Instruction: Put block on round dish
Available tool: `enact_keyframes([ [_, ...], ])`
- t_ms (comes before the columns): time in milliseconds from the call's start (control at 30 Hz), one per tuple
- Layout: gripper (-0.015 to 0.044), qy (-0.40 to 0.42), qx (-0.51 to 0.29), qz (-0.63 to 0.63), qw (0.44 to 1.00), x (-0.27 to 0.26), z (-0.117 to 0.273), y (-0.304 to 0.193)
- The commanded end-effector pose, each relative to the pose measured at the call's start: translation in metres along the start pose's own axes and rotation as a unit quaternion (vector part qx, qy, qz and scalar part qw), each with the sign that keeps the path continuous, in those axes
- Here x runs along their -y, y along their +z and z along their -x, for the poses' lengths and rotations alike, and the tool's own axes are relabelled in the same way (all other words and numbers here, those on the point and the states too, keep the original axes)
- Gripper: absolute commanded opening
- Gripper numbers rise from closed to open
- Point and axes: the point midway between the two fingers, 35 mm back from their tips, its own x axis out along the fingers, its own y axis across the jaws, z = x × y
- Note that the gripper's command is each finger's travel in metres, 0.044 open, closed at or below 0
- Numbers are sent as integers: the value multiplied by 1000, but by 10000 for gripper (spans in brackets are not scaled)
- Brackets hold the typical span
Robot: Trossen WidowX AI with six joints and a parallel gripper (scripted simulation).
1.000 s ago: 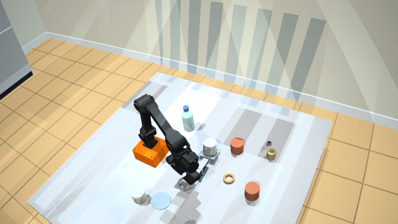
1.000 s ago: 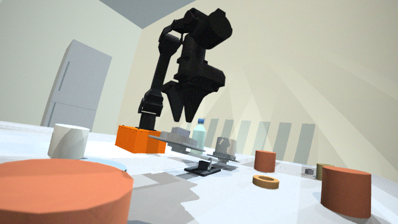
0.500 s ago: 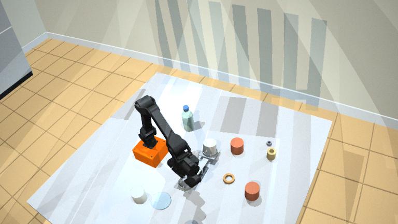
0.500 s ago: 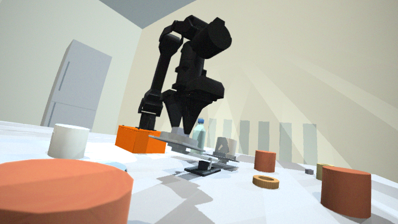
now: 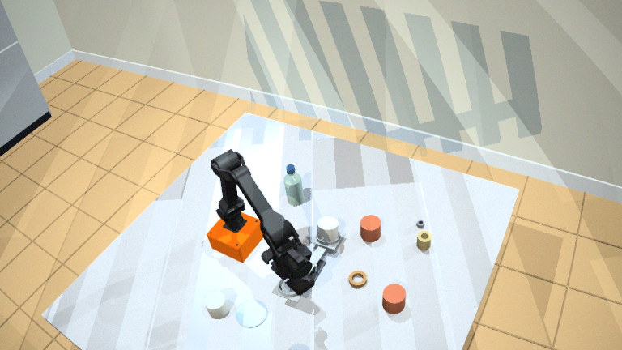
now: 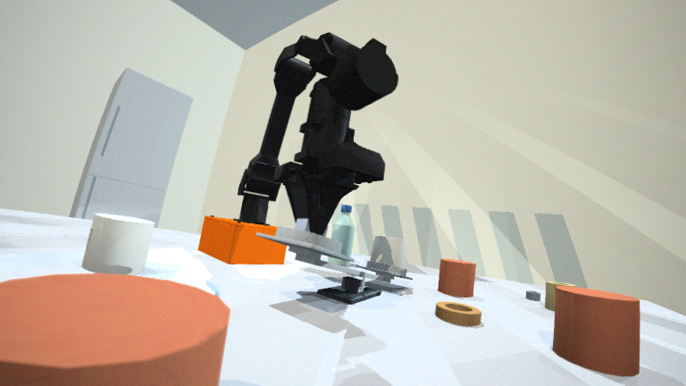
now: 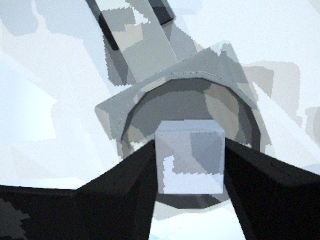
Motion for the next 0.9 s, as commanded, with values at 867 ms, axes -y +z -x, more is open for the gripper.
enact_keyframes([
  [867, 0, -1, -2, 3, 1000, 0, 94, -2],
])
